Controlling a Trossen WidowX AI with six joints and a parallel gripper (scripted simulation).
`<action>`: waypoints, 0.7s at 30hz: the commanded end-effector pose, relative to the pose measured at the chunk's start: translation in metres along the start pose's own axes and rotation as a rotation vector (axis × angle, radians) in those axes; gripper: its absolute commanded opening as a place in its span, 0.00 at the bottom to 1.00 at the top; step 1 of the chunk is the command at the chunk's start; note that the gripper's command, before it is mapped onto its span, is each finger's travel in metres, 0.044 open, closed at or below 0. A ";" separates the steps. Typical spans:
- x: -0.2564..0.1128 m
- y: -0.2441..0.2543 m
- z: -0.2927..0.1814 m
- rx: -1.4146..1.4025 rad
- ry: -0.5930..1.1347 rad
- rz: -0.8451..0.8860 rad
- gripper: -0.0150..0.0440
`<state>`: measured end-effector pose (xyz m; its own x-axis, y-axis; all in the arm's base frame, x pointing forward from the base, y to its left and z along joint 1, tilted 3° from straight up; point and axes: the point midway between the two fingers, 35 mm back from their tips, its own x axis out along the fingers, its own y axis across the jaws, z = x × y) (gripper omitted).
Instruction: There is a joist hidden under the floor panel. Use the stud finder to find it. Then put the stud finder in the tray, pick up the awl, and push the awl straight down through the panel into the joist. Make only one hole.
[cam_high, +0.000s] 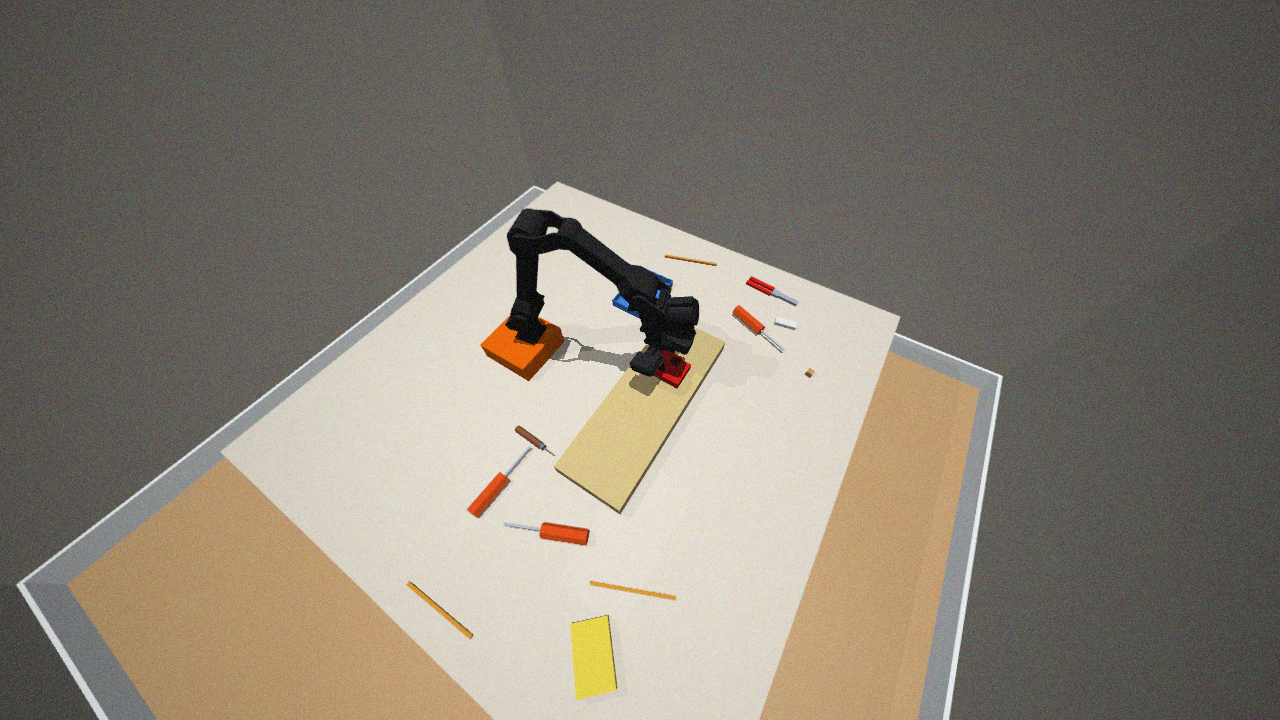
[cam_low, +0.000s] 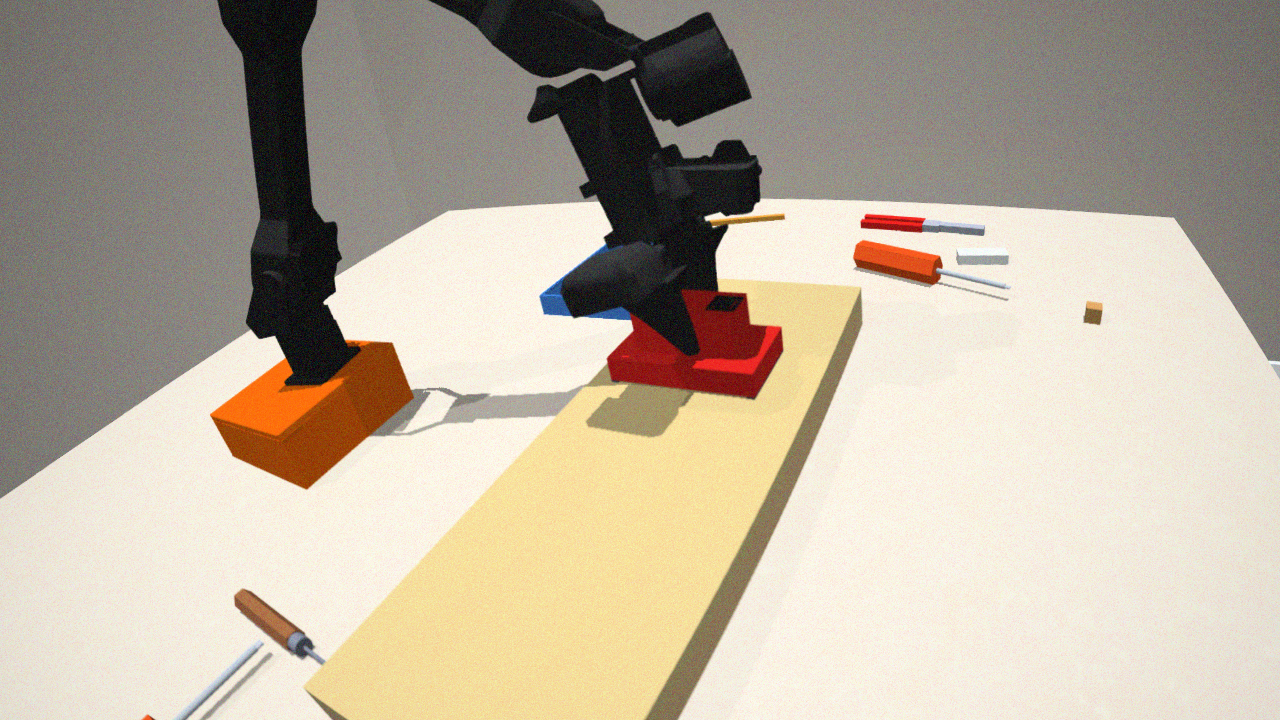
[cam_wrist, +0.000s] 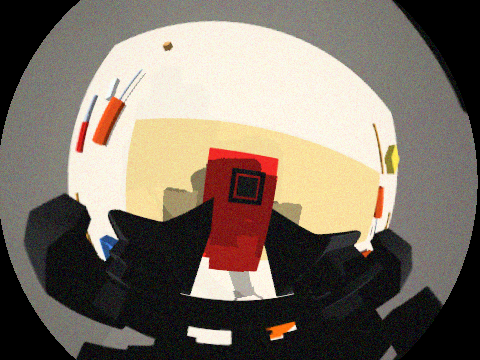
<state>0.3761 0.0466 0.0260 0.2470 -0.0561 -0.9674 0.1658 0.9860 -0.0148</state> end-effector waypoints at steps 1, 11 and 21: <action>0.000 0.009 0.000 -0.001 0.001 0.003 0.25; 0.000 0.024 0.000 -0.001 0.001 0.004 0.25; 0.000 0.039 0.000 0.000 0.001 0.005 0.25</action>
<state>0.3812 0.0777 0.0259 0.2472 -0.0538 -0.9675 0.1657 0.9861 -0.0125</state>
